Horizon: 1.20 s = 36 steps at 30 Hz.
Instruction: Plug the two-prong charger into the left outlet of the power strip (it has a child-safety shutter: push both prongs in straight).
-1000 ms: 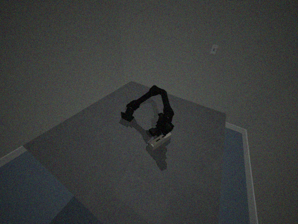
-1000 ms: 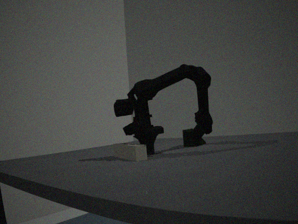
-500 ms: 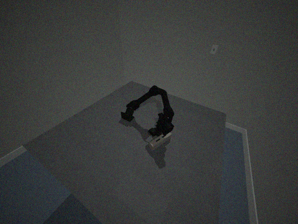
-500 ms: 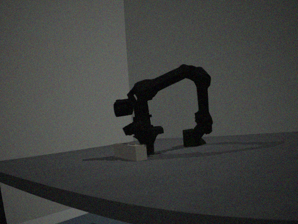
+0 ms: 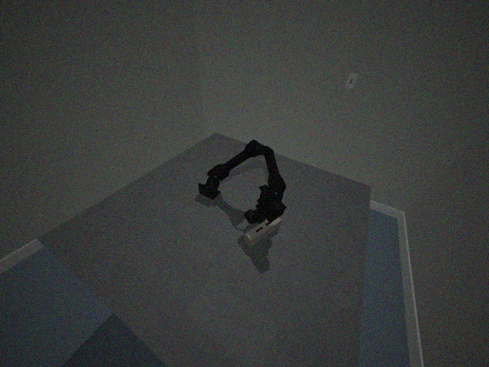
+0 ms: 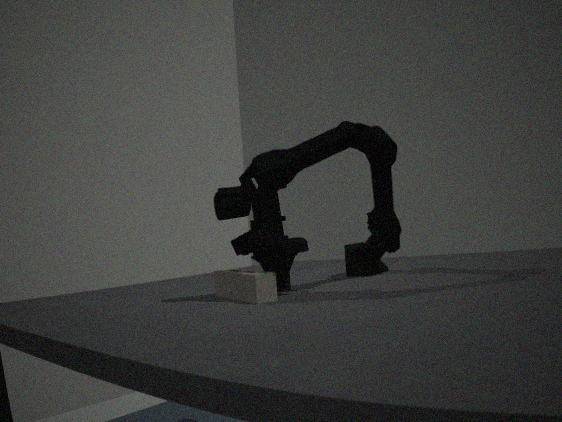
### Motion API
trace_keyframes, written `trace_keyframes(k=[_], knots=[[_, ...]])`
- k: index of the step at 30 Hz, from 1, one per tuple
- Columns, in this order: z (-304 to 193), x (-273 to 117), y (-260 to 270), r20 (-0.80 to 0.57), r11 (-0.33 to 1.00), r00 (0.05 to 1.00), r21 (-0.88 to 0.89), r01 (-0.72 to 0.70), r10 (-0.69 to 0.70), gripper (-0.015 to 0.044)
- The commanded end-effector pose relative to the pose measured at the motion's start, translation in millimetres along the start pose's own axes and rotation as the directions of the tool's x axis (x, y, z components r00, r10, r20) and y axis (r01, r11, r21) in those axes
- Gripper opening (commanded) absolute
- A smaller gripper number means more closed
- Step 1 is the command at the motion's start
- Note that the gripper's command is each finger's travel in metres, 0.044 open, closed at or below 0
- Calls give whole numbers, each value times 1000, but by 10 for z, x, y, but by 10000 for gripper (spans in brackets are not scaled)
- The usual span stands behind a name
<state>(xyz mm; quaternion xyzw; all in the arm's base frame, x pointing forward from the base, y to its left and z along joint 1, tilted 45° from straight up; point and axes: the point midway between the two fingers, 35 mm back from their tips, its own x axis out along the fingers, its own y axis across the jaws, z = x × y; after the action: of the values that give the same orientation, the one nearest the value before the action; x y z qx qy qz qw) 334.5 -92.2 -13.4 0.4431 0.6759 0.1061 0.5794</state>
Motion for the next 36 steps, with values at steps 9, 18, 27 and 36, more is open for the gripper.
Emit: trace_keyframes(k=[9,18,27,36], knots=[[45,-18,12,4,1000,1000,2,-3,3,0],[69,-17,12,5,1000,1000,2,-3,3,0],[93,-22,12,5,1000,1000,2,-3,3,0],[112,-25,14,5,1000,1000,2,-3,2,0]])
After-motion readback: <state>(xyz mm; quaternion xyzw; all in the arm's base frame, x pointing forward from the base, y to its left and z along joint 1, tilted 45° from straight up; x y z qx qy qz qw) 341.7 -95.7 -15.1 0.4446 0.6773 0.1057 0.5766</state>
